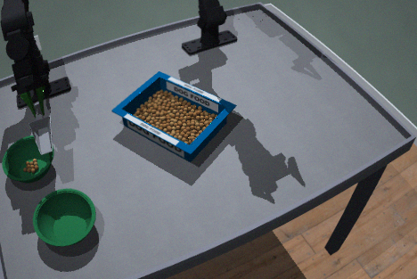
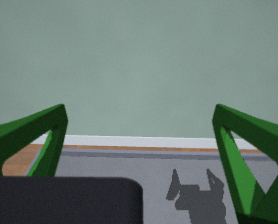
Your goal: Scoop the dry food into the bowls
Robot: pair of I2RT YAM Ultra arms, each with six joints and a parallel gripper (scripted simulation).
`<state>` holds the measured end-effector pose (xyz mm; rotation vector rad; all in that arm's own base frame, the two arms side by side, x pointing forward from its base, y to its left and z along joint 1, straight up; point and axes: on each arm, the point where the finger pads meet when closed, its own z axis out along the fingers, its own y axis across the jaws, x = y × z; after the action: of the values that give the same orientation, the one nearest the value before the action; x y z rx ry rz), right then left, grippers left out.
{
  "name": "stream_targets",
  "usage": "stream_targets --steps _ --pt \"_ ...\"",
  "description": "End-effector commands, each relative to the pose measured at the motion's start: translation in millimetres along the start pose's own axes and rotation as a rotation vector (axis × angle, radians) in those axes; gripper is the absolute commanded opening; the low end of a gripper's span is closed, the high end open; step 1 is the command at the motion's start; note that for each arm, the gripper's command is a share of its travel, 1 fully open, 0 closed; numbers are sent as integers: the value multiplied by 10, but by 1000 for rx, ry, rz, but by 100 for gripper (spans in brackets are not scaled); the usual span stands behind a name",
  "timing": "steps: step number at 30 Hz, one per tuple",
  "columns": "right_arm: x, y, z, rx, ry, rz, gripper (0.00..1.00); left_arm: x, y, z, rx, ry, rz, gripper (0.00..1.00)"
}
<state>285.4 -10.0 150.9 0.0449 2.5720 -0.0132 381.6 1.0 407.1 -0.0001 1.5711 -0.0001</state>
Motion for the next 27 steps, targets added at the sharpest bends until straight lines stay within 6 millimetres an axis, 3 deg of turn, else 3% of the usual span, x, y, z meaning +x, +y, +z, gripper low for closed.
stream_targets --steps 1,7,13,15,16,27 --pt "-104 0 -67 0 -39 0 0 -205 0 -55 0 -55 0 100" --pt "-104 0 -67 0 -39 0 0 -205 0 -55 0 -55 0 100" --pt "-75 259 -43 -33 42 -29 0 -205 0 -55 0 -55 0 100" --pt "-75 259 -43 -33 42 -29 0 -205 0 -55 0 -55 0 100" --pt "-142 311 -101 -40 15 -38 0 -205 0 -55 0 -55 0 100" --pt "-79 949 -116 -105 140 -152 0 -205 0 -55 0 -55 0 100"
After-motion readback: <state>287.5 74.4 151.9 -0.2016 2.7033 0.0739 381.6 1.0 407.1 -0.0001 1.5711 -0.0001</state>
